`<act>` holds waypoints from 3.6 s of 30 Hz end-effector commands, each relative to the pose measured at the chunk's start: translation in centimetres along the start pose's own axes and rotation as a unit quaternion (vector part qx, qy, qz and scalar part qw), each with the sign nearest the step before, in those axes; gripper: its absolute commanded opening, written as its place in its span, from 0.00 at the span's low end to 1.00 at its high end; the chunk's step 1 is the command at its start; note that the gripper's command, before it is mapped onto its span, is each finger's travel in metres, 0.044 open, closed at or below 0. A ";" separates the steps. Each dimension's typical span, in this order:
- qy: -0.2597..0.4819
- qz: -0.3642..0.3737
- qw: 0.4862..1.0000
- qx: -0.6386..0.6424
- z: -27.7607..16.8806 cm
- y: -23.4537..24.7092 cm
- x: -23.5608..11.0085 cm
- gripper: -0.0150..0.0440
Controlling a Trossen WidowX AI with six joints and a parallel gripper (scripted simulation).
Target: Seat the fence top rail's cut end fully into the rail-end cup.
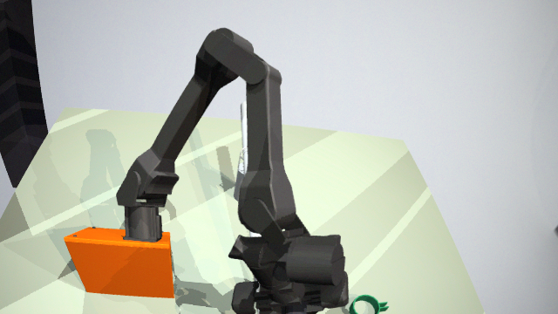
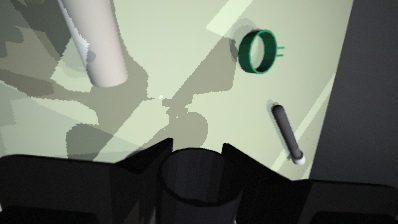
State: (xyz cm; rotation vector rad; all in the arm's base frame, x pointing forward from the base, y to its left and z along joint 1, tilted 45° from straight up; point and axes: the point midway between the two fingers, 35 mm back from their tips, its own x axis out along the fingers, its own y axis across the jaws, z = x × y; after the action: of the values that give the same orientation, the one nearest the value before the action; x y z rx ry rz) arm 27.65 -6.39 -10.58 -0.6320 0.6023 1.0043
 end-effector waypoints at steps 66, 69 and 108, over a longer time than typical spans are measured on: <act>-0.063 0.000 0.992 -0.112 -0.4 2.1 -1.2 0.25; -0.063 0.000 0.992 -0.112 -0.4 2.1 -1.2 0.39; -0.061 0.035 0.934 0.350 9.8 -0.2 -11.5 1.00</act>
State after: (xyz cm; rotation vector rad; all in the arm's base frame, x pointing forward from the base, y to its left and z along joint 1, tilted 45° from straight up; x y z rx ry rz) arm 25.06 -6.30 -0.39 -0.2990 0.6353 0.9689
